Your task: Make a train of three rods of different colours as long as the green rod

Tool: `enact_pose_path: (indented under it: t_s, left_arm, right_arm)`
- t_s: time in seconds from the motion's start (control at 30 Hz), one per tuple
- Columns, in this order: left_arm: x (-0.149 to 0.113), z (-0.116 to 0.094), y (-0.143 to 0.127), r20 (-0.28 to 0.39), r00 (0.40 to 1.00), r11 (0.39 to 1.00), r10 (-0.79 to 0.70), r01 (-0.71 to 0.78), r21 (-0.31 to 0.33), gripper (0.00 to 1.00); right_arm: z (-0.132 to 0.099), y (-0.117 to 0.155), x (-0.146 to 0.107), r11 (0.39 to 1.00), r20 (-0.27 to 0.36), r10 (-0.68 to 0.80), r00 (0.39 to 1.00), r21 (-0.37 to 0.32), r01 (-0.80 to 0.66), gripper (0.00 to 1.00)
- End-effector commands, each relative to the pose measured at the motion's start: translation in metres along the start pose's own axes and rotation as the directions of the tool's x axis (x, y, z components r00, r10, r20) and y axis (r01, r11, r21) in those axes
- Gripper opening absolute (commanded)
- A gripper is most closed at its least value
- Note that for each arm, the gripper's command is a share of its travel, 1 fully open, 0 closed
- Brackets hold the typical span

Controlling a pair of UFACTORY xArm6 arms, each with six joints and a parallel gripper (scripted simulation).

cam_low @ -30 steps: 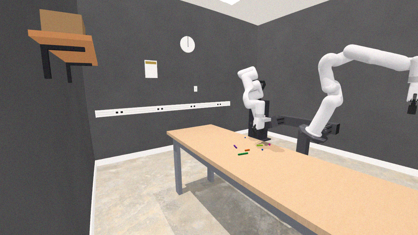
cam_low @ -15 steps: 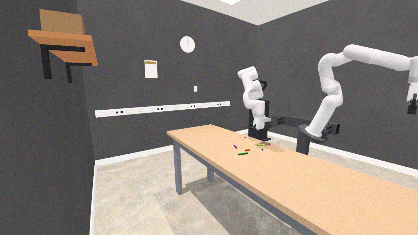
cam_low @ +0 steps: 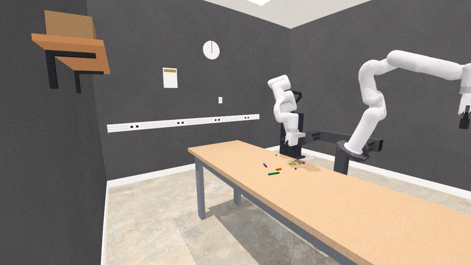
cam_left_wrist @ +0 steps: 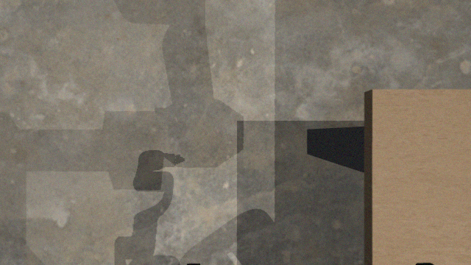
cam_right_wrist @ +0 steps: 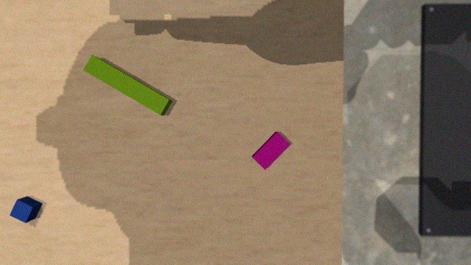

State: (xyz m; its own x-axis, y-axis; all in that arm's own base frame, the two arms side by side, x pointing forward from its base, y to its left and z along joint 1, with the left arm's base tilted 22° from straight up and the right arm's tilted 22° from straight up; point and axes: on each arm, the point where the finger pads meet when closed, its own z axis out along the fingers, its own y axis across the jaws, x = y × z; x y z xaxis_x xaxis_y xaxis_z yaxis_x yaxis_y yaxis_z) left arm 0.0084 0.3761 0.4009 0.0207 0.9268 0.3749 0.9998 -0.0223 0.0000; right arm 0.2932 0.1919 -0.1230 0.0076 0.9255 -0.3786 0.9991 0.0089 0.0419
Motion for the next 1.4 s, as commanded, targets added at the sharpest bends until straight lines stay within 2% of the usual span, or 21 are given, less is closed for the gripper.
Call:
enact_pose_path:
  t_s: [0.0, 0.27, 0.63, 0.83, 1.07, 1.13, 1.2, 1.37]
  left_arm:
    - [0.001, -0.002, 0.000, -0.005, 1.000, 1.000, 0.000, 0.000, 0.000, 1.00]
    - [0.001, -0.002, 0.000, -0.005, 1.000, 1.000, 0.000, 0.000, 0.000, 1.00]
    - [0.001, -0.002, 0.000, -0.005, 1.000, 1.000, 0.000, 0.000, 0.000, 1.00]
    - [0.001, -0.002, 0.000, -0.005, 1.000, 1.000, 0.000, 0.000, 0.000, 1.00]
    - [0.001, -0.002, 0.000, -0.005, 1.000, 1.000, 0.000, 0.000, 0.000, 1.00]
    - [0.001, -0.002, 0.000, -0.005, 1.000, 1.000, 0.000, 0.000, 0.000, 1.00]
    - [0.001, -0.002, 0.000, -0.005, 1.000, 1.000, 0.000, 0.000, 0.000, 1.00]
    - [0.001, -0.002, 0.000, -0.005, 1.000, 1.000, 0.000, 0.000, 0.000, 1.00]
  right_arm:
    - [-0.001, 0.002, 0.001, 1.000, -0.003, -0.002, 1.000, -0.003, 0.002, 1.00]
    - [-0.002, 0.007, 0.004, 0.997, -0.001, -0.073, 0.997, -0.006, 0.073, 1.00]
    - [-0.003, 0.024, 0.013, 0.952, 0.008, -0.306, 0.952, -0.012, 0.306, 1.00]
    - [-0.005, 0.039, 0.020, 0.865, 0.017, -0.500, 0.866, -0.013, 0.501, 1.00]
    - [-0.007, 0.054, 0.028, 0.731, 0.027, -0.682, 0.730, -0.010, 0.683, 1.00]
    - [-0.007, 0.054, 0.028, 0.731, 0.027, -0.682, 0.730, -0.010, 0.683, 1.00]
    - [-0.008, 0.061, 0.032, 0.645, 0.031, -0.764, 0.644, -0.007, 0.764, 1.00]
    - [-0.009, 0.070, 0.037, 0.529, 0.035, -0.848, 0.529, -0.002, 0.849, 1.00]
